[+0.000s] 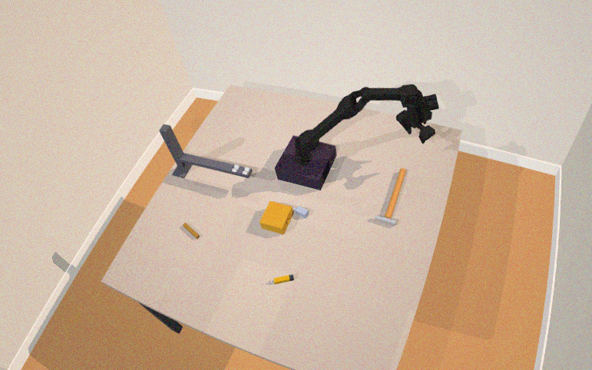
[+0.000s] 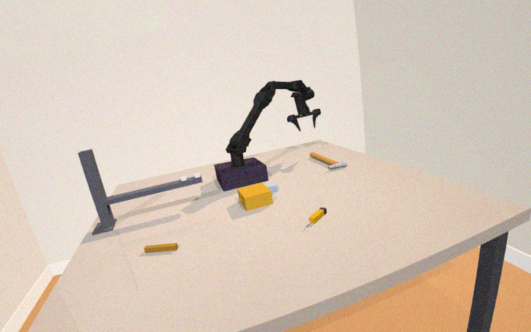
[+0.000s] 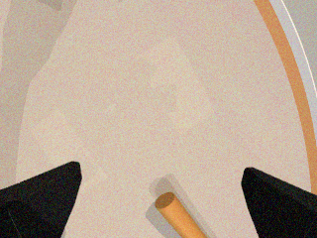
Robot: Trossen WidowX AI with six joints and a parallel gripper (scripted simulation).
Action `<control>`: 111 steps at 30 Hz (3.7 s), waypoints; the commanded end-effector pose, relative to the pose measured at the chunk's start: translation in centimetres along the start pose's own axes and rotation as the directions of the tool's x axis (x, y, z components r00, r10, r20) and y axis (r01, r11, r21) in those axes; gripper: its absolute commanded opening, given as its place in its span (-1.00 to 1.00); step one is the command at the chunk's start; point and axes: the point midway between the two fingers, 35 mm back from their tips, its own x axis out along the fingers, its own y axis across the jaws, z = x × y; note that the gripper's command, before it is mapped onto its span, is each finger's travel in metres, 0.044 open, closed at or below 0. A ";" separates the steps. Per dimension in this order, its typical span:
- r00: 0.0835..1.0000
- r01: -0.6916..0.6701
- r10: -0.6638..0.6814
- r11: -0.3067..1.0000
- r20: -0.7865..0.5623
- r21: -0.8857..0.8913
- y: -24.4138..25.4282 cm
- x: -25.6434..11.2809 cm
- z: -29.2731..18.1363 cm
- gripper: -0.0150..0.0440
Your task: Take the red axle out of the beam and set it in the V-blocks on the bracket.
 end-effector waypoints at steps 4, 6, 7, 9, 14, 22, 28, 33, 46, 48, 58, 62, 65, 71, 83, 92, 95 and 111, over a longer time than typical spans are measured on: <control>1.000 0.000 0.000 1.000 0.000 0.000 -0.1 -0.9 0.1 1.00; 1.000 0.004 -0.004 1.000 0.006 0.000 -0.2 -1.6 0.1 1.00; 1.000 0.006 -0.006 1.000 0.010 0.000 -0.2 -1.8 0.1 1.00; 1.000 0.007 -0.007 1.000 0.005 0.013 -0.9 -1.8 -0.6 1.00; 1.000 0.014 -0.012 0.994 -0.029 0.105 -5.6 -1.6 -6.1 1.00; 0.996 0.025 0.005 0.946 -0.091 0.324 -11.7 -1.6 -19.8 1.00; 0.992 0.027 0.038 0.869 -0.121 0.494 -12.2 -1.9 -31.0 1.00; 0.988 0.036 0.065 0.781 -0.138 0.623 -10.1 -2.2 -40.4 1.00; 0.985 0.055 0.121 0.466 -0.125 0.883 4.6 -2.1 -56.0 1.00; 0.985 0.055 0.126 0.413 -0.116 0.909 7.1 -1.8 -56.9 1.00; 0.985 0.054 0.127 0.394 -0.113 0.918 8.5 1.8 -57.6 1.00; 0.985 0.054 0.127 0.394 -0.113 0.918 8.5 1.9 -57.6 1.00; 0.985 0.054 0.127 0.394 -0.113 0.918 8.6 2.8 -57.7 1.00; 0.985 0.054 0.127 0.394 -0.113 0.918 8.7 3.4 -57.7 1.00; 0.985 0.054 0.127 0.394 -0.113 0.918 8.9 5.2 -58.0 1.00; 0.986 0.054 0.127 0.394 -0.113 0.918 9.2 6.7 -58.1 1.00; 0.986 0.054 0.127 0.394 -0.112 0.918 9.2 7.0 -58.1 1.00; 0.986 0.054 0.127 0.394 -0.112 0.918 9.2 7.0 -58.1 -0.14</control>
